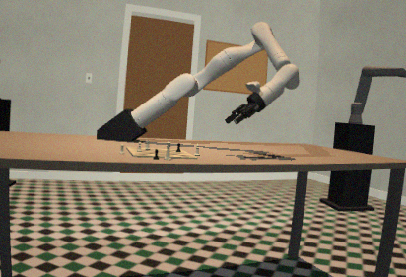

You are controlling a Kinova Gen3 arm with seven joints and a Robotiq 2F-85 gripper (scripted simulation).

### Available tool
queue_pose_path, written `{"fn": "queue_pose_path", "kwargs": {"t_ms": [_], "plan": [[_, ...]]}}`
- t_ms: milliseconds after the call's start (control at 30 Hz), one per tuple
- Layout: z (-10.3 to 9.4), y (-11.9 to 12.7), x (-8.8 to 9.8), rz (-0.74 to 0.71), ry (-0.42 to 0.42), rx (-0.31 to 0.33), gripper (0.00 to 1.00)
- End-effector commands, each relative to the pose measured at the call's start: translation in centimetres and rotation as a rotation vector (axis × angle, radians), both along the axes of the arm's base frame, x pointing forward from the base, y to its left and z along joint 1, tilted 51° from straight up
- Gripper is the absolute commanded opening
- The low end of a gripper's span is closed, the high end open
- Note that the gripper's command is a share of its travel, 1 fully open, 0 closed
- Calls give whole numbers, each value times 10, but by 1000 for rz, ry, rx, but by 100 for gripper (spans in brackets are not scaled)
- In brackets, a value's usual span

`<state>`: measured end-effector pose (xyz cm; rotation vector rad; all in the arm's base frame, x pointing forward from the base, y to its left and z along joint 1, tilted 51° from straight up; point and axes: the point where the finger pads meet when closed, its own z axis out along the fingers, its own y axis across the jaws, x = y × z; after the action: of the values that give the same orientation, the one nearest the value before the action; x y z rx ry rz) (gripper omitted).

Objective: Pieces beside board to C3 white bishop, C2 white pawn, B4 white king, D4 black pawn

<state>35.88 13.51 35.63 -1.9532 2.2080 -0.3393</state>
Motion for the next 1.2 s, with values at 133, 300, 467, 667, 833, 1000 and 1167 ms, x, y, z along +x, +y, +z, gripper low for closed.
{"fn": "queue_pose_path", "kwargs": {"t_ms": [133,300,467,667,833,1000,1167], "plan": [[-1,-2,-1,-9,5,3,100],[-9,-8,-5,-62,40,16,100],[-26,-22,-16,-182,117,49,100],[-43,-34,-30,-331,209,94,100],[-65,-48,-51,-578,348,178,100],[-79,-53,-65,-810,468,270,100],[-83,-53,-70,-933,527,325,100]]}}
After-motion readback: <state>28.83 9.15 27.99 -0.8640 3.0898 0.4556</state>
